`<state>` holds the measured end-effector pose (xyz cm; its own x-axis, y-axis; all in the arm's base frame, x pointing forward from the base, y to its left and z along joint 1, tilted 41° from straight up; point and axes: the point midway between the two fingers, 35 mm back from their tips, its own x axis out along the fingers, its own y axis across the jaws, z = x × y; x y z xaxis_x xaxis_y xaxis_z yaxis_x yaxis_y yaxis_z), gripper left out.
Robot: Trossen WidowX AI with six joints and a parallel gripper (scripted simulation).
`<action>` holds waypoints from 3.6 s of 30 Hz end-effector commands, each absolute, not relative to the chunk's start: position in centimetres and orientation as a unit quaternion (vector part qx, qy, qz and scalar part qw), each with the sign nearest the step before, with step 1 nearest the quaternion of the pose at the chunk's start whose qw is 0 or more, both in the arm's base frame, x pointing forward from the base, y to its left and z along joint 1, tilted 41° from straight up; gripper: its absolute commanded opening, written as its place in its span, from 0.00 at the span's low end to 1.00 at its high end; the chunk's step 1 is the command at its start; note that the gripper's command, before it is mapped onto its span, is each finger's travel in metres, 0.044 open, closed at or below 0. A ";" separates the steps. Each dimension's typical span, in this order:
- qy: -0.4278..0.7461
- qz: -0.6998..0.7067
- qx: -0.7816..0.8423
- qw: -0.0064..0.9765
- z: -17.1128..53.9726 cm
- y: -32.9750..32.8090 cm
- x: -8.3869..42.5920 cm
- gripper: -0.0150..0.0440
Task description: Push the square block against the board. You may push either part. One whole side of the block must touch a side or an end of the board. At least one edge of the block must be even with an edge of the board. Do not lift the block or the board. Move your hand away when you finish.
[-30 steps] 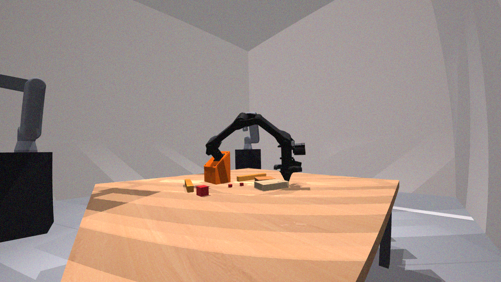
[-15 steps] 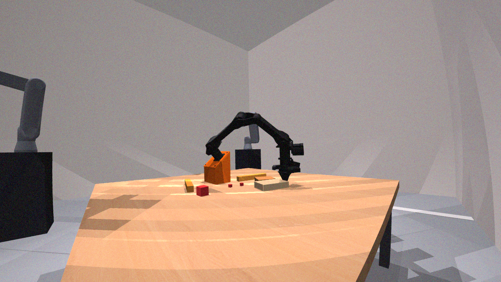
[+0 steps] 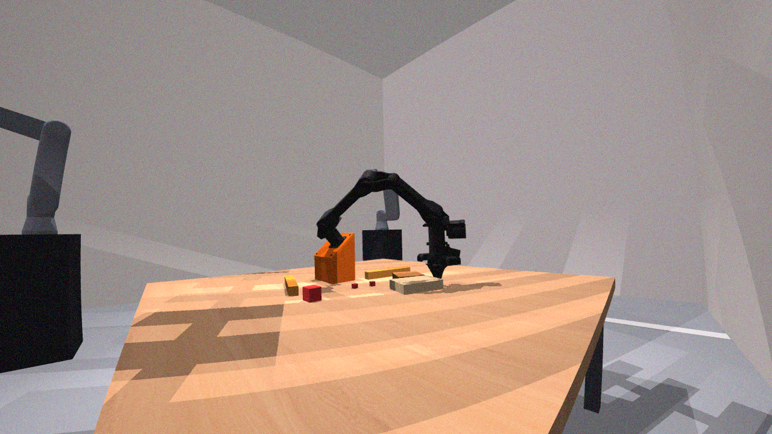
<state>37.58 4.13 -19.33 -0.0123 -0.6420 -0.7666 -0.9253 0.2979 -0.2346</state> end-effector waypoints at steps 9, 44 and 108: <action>0.693 0.171 -0.568 0.409 -18.9 3.1 37.0 0.25; 0.693 0.171 -0.568 0.410 -20.1 4.6 38.0 0.25; 0.642 -0.312 -0.175 0.678 -8.2 -1.0 40.9 0.25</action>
<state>41.01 -0.08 -8.71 -0.0159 -0.6441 -0.7647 0.0944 0.7605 -0.6425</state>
